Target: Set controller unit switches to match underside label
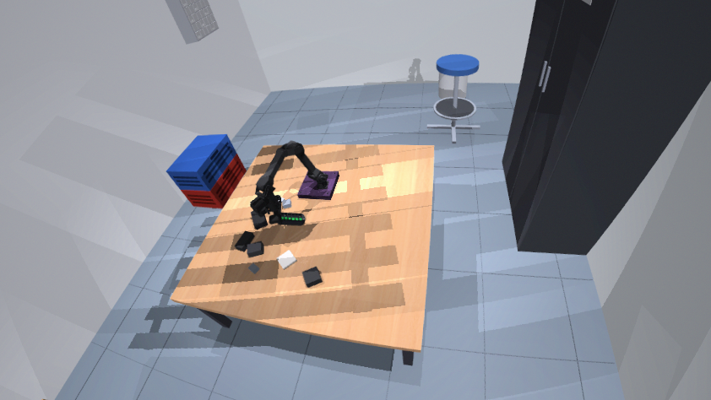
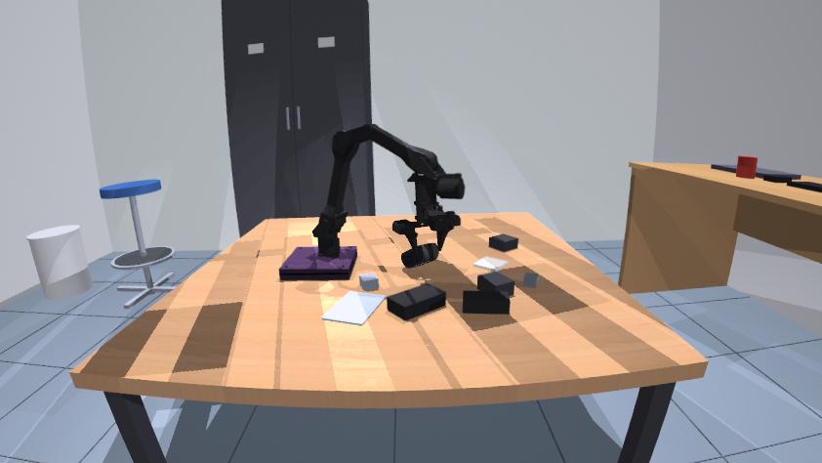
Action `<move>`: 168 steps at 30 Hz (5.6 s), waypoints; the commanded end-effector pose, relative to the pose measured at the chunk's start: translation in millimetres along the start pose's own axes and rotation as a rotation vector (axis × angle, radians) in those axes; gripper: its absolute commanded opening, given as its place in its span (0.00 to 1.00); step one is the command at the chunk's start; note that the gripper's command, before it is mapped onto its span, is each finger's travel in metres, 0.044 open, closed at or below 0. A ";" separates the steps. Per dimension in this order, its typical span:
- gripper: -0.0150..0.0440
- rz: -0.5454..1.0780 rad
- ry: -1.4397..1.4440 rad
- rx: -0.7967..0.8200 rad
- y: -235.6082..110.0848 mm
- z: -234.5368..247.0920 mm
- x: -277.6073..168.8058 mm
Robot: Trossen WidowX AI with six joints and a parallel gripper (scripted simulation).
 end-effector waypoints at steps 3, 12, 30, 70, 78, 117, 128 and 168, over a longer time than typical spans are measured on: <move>0.83 0.025 -0.012 -0.010 10.4 1.5 0.2; 0.83 0.025 -0.012 -0.010 16.3 1.1 3.7; 0.83 0.025 -0.012 -0.011 28.7 0.3 9.6; 0.83 0.024 -0.012 -0.011 56.6 -0.9 17.6; 0.83 0.016 -0.009 -0.008 55.0 -0.8 18.8; 1.00 0.008 -0.004 -0.005 12.1 5.6 -37.8; 1.00 0.006 -0.007 -0.002 -32.6 6.9 -35.6; 0.39 0.006 -0.007 0.000 -37.5 7.0 -35.5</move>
Point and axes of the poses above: the point midway between the two fingers, 35 mm back from their tips, its own y axis out along the fingers, its own z axis across the jaws, x = y × z, the point moved 8 cm from there along -y, back along the fingers, and after that the axes turned 6 degrees about -y, right-handed, at the moved point
